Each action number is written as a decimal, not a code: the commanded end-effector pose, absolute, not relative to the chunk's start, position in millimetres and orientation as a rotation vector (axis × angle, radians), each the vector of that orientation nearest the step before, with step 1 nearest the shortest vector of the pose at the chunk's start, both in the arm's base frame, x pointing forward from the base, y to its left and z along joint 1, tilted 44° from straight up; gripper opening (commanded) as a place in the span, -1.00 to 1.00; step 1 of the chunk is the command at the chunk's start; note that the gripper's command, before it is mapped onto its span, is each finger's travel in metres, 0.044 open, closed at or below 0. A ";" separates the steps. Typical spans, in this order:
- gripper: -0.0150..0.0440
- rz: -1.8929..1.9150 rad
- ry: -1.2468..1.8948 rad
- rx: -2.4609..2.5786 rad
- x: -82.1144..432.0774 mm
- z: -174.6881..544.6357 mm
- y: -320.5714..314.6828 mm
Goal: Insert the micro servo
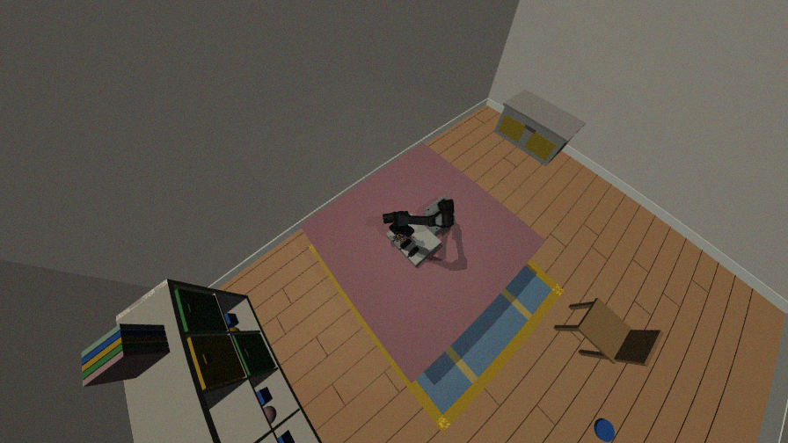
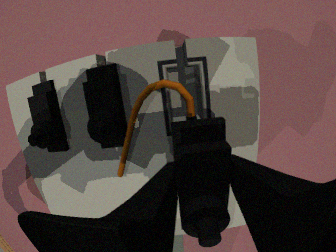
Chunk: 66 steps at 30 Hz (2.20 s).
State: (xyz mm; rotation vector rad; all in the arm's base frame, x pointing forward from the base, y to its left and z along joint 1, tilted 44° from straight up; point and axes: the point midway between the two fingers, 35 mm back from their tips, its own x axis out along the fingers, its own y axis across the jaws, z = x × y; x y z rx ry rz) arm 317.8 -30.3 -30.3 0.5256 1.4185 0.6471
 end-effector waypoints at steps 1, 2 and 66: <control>-0.49 0.643 1.407 0.531 337.0 -26.4 -31.4; -0.49 0.643 1.407 0.531 340.7 -26.0 -31.2; -0.49 0.646 1.404 0.533 362.5 -55.7 1.6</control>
